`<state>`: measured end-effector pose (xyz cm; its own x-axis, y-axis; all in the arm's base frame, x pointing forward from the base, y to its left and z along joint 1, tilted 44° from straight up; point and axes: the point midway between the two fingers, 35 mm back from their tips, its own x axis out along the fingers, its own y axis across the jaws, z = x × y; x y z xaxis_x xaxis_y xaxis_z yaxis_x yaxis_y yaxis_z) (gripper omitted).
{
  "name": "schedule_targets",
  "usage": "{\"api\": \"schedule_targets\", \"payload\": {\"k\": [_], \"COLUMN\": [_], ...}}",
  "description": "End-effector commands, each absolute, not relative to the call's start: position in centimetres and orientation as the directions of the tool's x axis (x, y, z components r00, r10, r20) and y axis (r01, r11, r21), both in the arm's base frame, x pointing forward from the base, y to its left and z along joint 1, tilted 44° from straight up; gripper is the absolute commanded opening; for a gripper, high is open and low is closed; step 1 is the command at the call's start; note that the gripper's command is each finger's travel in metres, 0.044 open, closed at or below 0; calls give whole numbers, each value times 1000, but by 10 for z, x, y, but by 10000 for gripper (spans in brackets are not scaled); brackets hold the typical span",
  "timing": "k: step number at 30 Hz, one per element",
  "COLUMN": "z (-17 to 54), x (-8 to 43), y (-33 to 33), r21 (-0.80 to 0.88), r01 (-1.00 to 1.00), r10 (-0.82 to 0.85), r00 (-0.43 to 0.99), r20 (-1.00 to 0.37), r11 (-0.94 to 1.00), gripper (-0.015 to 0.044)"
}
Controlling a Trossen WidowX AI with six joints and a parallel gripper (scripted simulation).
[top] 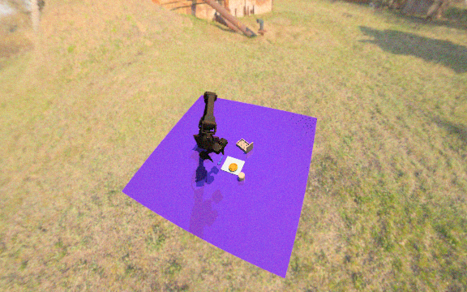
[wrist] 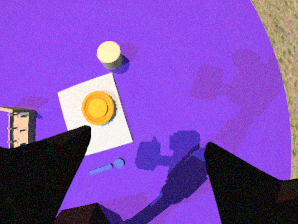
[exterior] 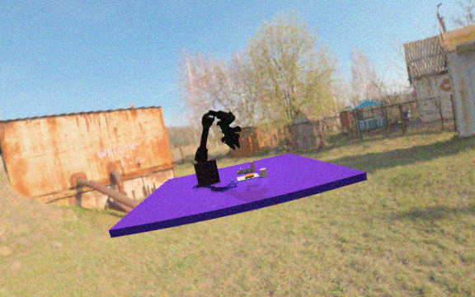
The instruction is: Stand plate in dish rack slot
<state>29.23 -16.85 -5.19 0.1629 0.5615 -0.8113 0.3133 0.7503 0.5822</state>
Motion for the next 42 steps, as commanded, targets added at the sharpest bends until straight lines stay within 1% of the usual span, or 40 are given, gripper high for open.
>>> {"api": "schedule_targets", "payload": {"k": [1, 8, 16, 20, 25, 27, 42], "z": [-49, -42, -32, -40, -99, -113, -123], "x": [301, 315, 326, 328, 328, 325, 320], "y": [-154, -119, -82, -74, -16, -1, 5], "r21": [598, 640, 686, 686, 687, 690, 690], "r01": [221, 32, -155, -158, -159, -159, -159], "r10": [590, 640, 669, 669, 670, 672, 673], "r00": [109, -15, -151, -153, -152, -153, -153], "r20": [-800, -768, -728, -728, -726, -724, -724], "r11": [770, 768, 711, 710, 709, 706, 706], "gripper": [400, 400, 400, 400, 400, 400, 400]}}
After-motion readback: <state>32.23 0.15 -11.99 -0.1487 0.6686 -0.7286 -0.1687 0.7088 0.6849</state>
